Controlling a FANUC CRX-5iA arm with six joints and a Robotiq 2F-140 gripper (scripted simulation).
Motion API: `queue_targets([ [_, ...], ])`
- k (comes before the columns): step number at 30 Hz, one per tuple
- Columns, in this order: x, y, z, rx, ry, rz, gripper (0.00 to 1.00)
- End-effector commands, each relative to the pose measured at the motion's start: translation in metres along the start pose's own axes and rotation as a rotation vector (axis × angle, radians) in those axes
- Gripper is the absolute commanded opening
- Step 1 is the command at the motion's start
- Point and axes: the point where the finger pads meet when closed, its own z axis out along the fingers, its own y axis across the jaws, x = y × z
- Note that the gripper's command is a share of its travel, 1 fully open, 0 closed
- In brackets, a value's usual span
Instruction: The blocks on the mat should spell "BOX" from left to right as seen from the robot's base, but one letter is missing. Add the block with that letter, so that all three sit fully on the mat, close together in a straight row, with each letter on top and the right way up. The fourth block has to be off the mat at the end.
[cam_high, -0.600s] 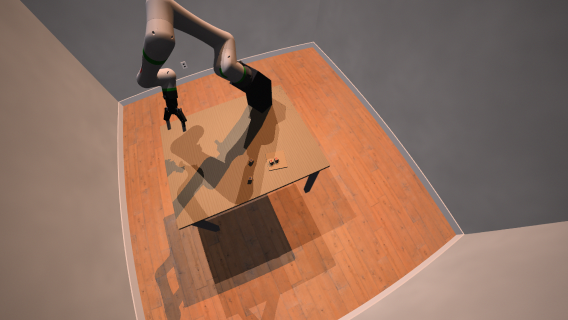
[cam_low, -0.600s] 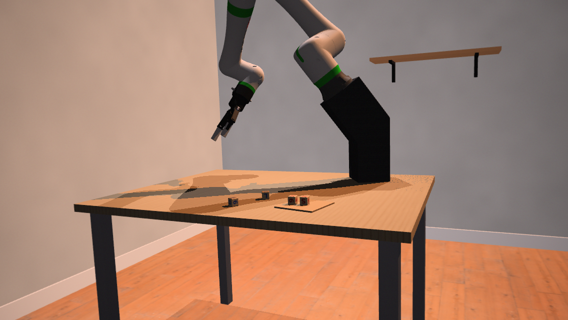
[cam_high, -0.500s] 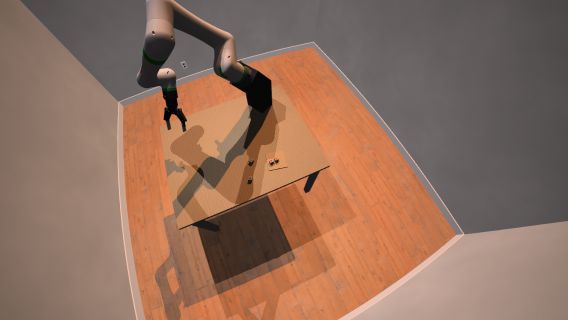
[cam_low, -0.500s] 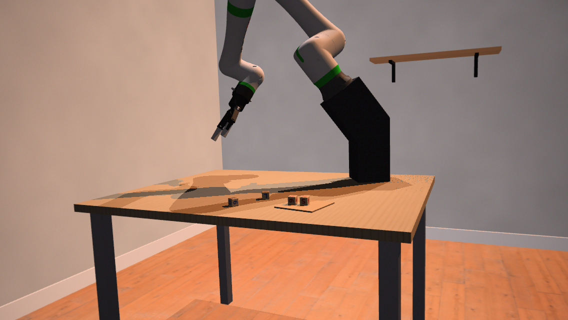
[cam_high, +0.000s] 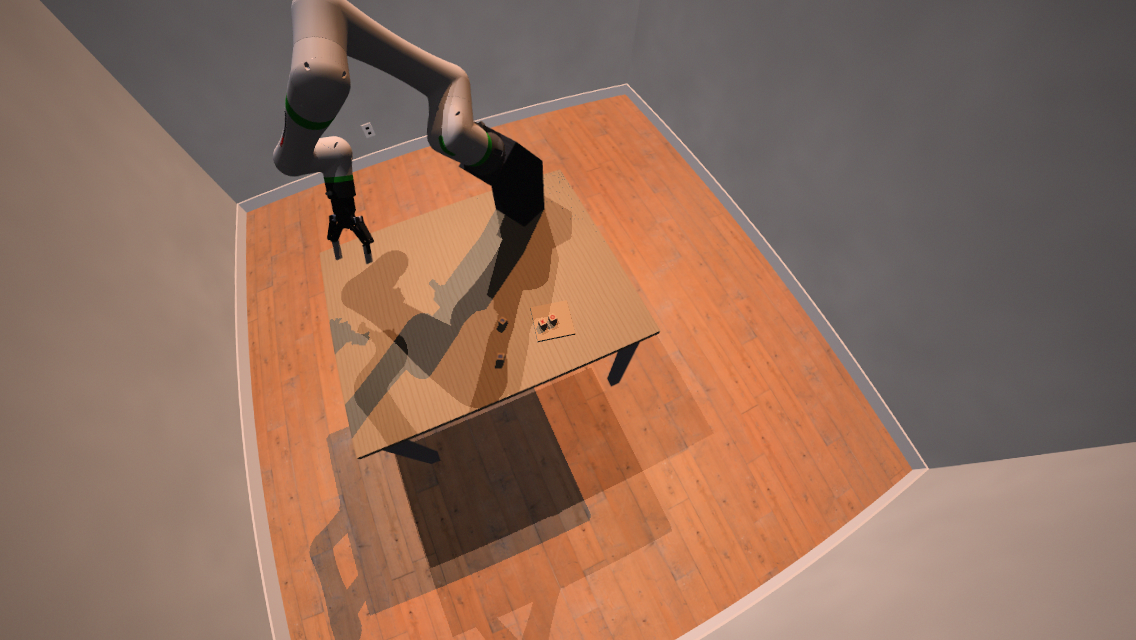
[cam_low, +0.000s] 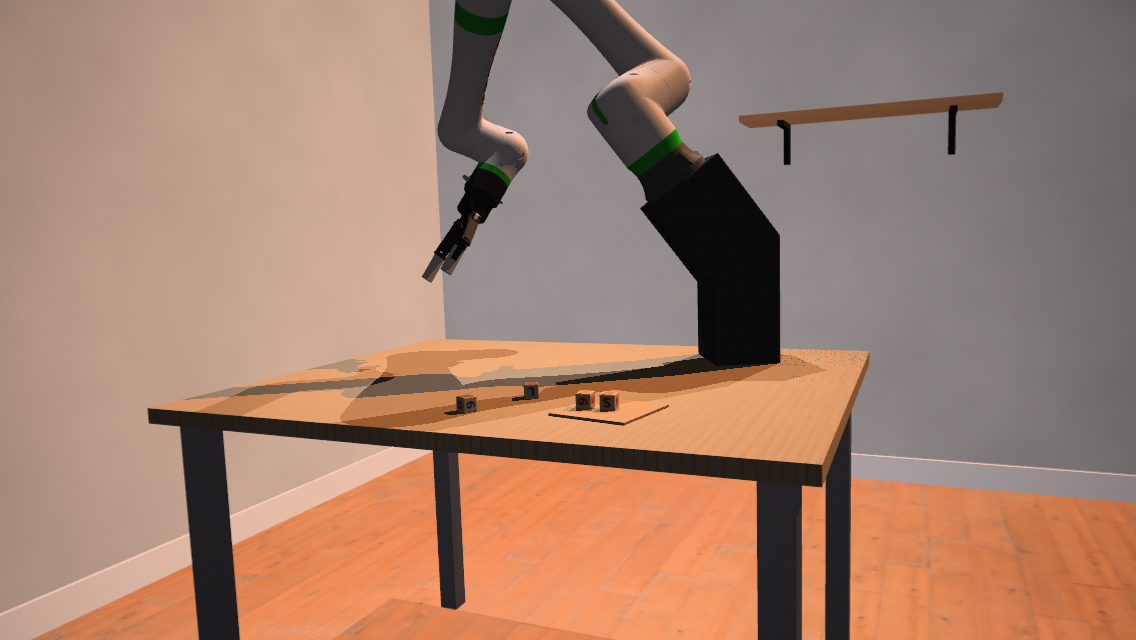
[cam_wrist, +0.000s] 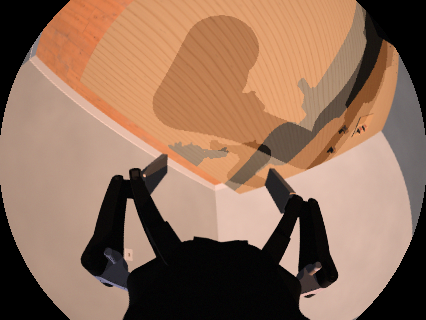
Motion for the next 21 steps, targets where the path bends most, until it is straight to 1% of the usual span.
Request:
queue_targets([
  [1, 0.0, 0.0, 0.0, 0.0, 0.0, 0.0, 1.0],
  [7, -0.002, 0.008, 0.005, -0.022, 0.004, -0.021, 1.0],
  [11, -0.007, 0.024, 0.015, -0.071, 0.011, -0.066, 1.0],
  [14, -0.012, 0.045, 0.026, -0.132, 0.019, -0.124, 1.0],
  [16, -0.012, 0.045, 0.026, -0.132, 0.019, -0.124, 1.0],
  [20, -0.021, 0.084, 0.044, -0.241, 0.031, -0.228, 1.0],
  [21, -0.022, 0.09, 0.047, -0.258, 0.032, -0.245, 1.0],
])
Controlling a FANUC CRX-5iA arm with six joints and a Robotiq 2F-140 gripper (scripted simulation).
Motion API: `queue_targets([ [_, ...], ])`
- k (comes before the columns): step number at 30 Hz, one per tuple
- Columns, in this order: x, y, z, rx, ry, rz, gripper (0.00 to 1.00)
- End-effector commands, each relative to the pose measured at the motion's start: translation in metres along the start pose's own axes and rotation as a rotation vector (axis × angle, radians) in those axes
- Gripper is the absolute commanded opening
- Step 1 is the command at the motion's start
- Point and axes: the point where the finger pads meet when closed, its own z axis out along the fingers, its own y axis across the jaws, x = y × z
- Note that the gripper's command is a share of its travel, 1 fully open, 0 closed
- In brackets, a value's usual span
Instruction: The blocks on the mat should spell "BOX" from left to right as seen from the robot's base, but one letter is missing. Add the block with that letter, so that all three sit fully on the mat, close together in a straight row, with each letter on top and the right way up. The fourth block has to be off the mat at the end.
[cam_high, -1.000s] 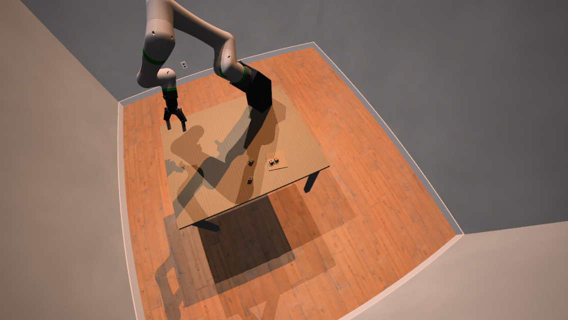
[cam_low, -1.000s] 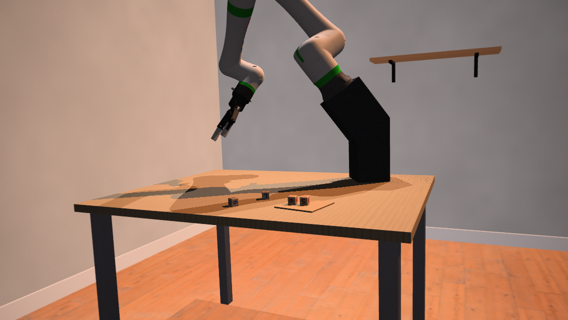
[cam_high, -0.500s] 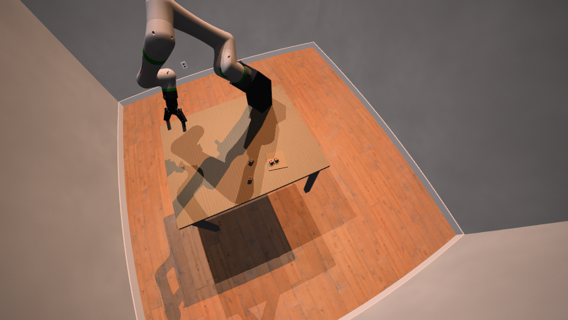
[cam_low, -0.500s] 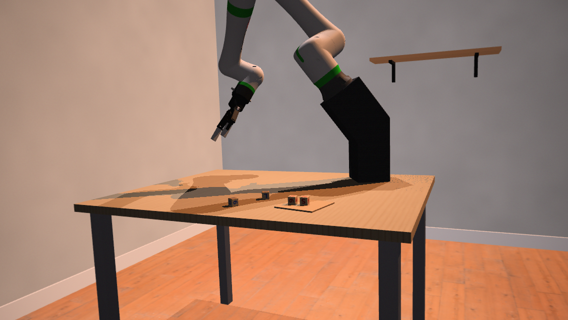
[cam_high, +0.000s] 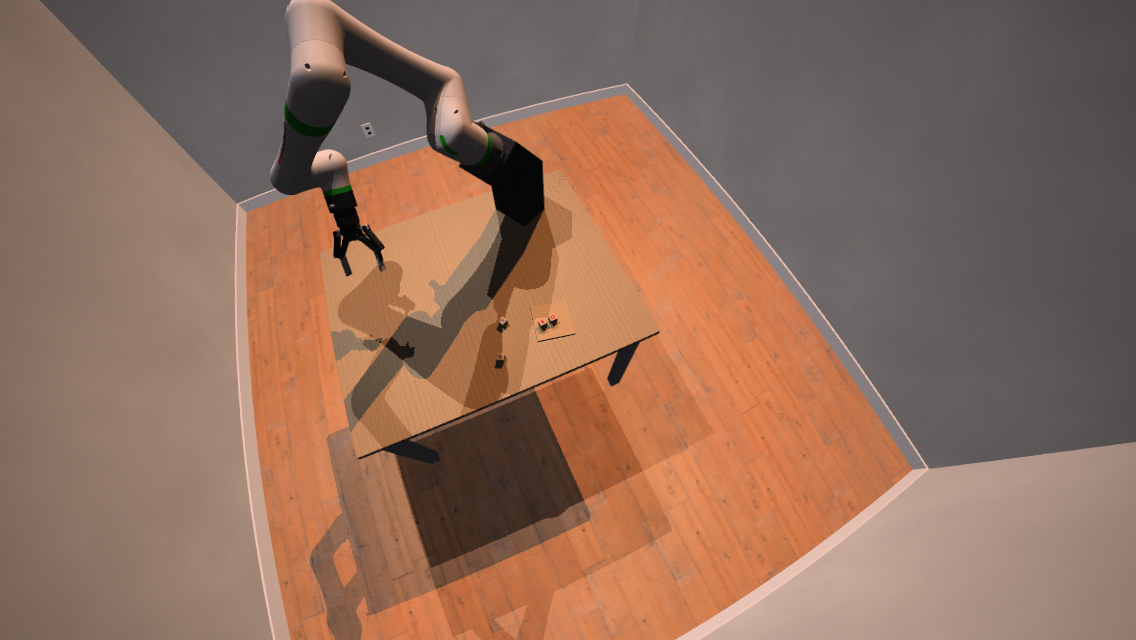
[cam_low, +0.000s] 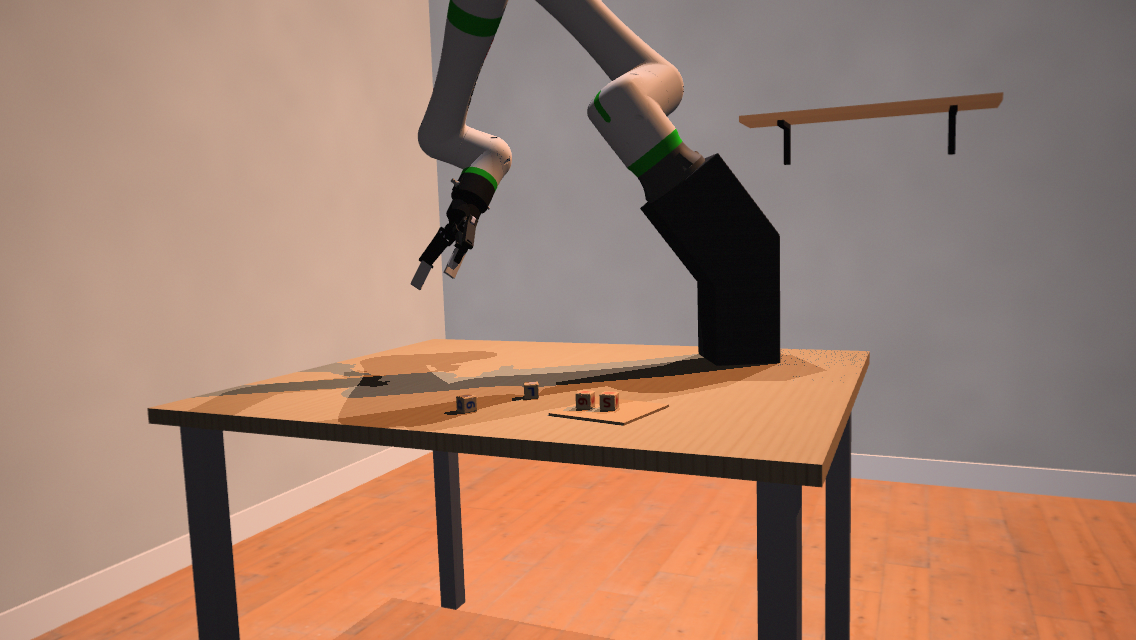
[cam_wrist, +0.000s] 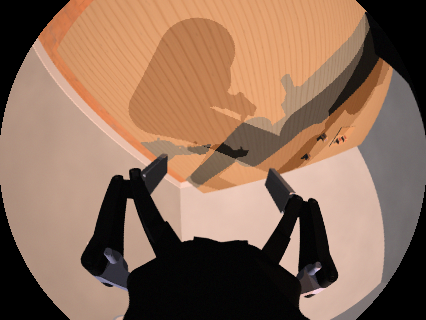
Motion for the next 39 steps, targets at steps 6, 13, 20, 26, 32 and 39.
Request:
queue_targets([
  [6, -0.026, 0.062, 0.04, -0.199, 0.017, -0.197, 1.0],
  [13, -0.041, 0.103, 0.059, -0.328, 0.019, -0.33, 1.0],
  [20, -0.055, 0.147, 0.075, -0.459, 0.015, -0.473, 1.0],
  [26, -0.065, 0.184, 0.084, -0.571, 0.007, -0.598, 1.0],
  [32, -0.074, 0.218, 0.091, -0.673, -0.005, -0.717, 1.0],
  [39, -0.084, 0.258, 0.095, -0.796, -0.025, -0.866, 1.0],
])
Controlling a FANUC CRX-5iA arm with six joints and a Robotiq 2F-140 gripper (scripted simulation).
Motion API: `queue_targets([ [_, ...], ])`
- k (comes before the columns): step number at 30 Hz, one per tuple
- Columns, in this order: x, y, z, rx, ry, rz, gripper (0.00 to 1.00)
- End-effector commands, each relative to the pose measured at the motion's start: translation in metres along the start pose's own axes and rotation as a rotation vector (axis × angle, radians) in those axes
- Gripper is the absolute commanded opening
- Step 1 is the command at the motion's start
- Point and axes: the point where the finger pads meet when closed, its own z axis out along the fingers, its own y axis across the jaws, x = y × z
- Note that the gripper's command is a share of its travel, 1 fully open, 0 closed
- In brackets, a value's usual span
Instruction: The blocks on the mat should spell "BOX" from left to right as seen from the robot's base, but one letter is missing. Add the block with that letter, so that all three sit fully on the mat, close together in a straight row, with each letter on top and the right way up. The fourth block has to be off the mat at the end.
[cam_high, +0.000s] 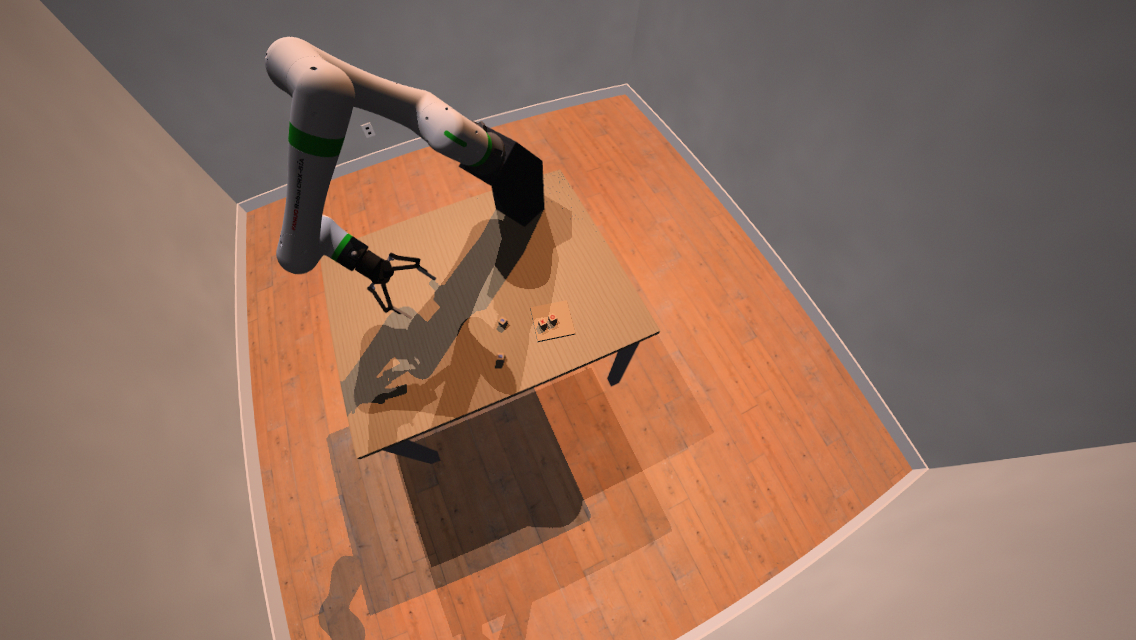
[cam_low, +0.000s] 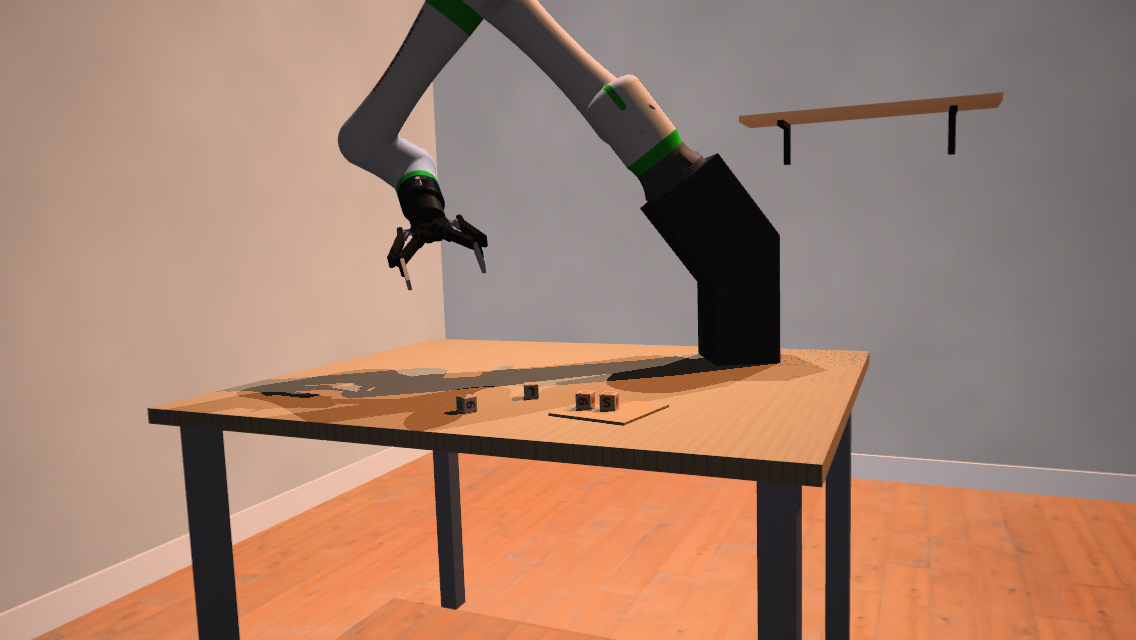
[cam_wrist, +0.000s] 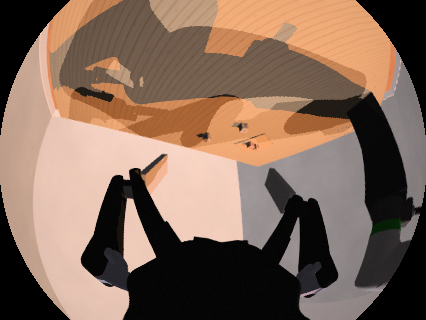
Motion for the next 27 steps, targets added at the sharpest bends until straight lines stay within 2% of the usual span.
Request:
queue_targets([
  [1, -0.023, 0.007, 0.018, -0.087, -0.006, -0.109, 1.0],
  [5, -0.04, 0.014, 0.031, -0.152, -0.014, -0.199, 1.0],
  [7, -0.04, 0.014, 0.031, -0.152, -0.014, -0.199, 1.0],
  [8, -0.053, 0.019, 0.039, -0.198, -0.02, -0.264, 1.0],
  [22, -0.111, 0.043, 0.071, -0.407, -0.055, -0.581, 1.0],
  [24, -0.111, 0.043, 0.071, -0.407, -0.055, -0.581, 1.0],
  [25, -0.123, 0.048, 0.077, -0.448, -0.063, -0.648, 1.0],
  [27, -0.13, 0.051, 0.08, -0.472, -0.067, -0.688, 1.0],
])
